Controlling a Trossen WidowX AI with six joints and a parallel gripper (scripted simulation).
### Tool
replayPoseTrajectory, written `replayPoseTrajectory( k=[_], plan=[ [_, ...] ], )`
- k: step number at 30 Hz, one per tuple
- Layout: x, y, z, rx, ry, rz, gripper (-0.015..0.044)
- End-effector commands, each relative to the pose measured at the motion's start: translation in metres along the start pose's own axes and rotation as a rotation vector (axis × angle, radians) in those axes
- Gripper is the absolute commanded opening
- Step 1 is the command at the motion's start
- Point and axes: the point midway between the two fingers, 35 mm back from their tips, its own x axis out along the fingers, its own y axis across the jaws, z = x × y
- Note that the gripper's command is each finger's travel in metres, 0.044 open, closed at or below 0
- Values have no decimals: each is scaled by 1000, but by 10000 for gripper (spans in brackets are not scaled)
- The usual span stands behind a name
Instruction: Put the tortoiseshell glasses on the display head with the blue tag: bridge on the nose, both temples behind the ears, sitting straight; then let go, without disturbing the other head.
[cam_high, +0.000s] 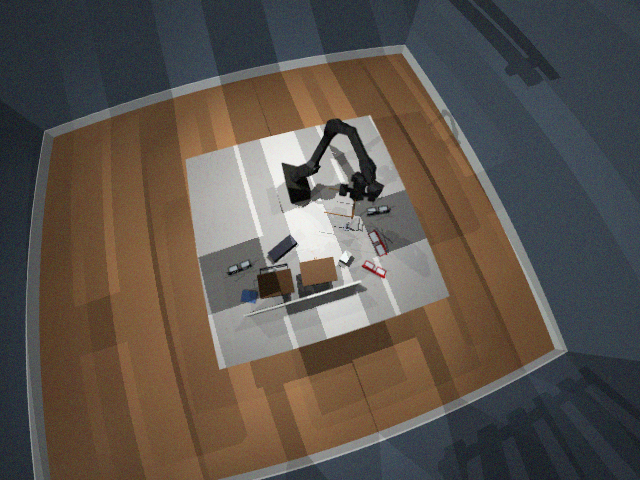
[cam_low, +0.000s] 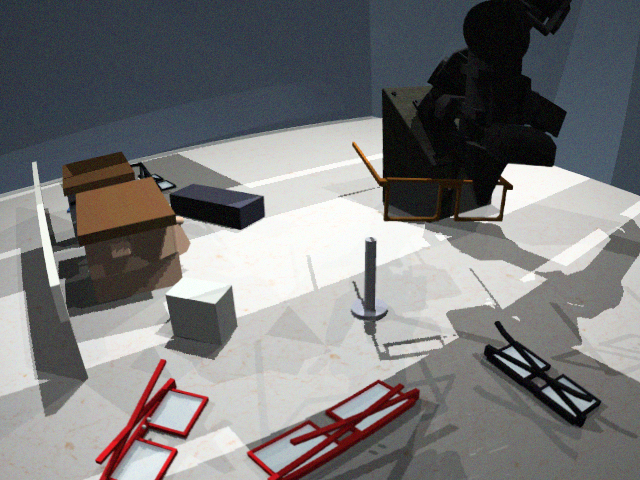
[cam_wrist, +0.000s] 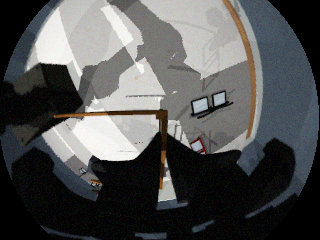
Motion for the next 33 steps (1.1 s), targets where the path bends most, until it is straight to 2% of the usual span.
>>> replayPoseTrajectory(
  k=[1,33],
  plan=[
    [-4,3,2,127,25,0,0],
    [-18,22,9,1159,179,-82,0]
  ],
)
